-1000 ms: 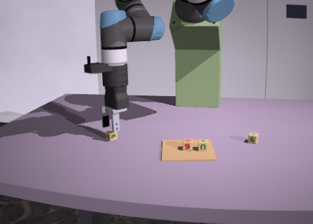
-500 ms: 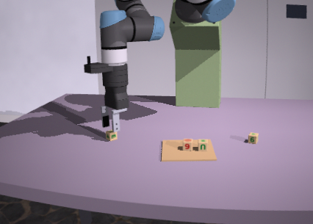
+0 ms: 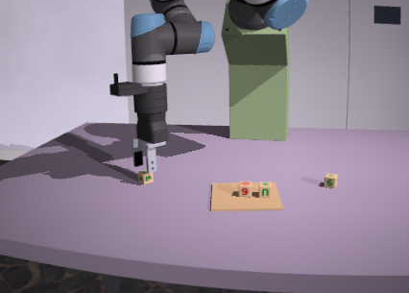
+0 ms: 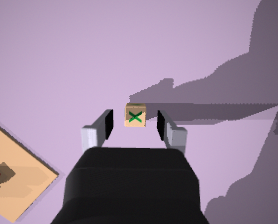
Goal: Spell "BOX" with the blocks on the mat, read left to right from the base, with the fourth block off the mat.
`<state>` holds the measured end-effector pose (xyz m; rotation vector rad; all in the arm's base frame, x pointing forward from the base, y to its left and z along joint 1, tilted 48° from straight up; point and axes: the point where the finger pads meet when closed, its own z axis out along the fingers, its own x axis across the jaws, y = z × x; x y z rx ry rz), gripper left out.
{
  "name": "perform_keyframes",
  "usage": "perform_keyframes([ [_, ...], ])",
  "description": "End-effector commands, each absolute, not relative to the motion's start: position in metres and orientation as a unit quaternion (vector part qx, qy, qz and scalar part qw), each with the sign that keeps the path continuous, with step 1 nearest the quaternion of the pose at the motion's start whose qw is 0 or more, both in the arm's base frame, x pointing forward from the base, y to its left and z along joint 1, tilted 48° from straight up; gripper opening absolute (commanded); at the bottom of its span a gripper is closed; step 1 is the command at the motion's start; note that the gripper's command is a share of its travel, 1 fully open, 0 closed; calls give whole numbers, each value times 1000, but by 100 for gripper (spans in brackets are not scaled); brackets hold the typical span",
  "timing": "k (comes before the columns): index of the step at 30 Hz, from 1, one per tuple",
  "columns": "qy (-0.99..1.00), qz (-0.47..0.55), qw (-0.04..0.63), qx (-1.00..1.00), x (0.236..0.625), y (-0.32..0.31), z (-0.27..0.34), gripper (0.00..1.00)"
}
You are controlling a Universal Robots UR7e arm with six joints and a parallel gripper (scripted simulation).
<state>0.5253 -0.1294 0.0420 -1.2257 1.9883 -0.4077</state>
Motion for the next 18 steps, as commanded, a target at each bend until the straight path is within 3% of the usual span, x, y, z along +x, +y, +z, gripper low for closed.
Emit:
perform_keyframes([
  [1,777,-160,376,-479,526,-129,42,100],
  [18,777,-160,376,-479,544,-127,26,100],
])
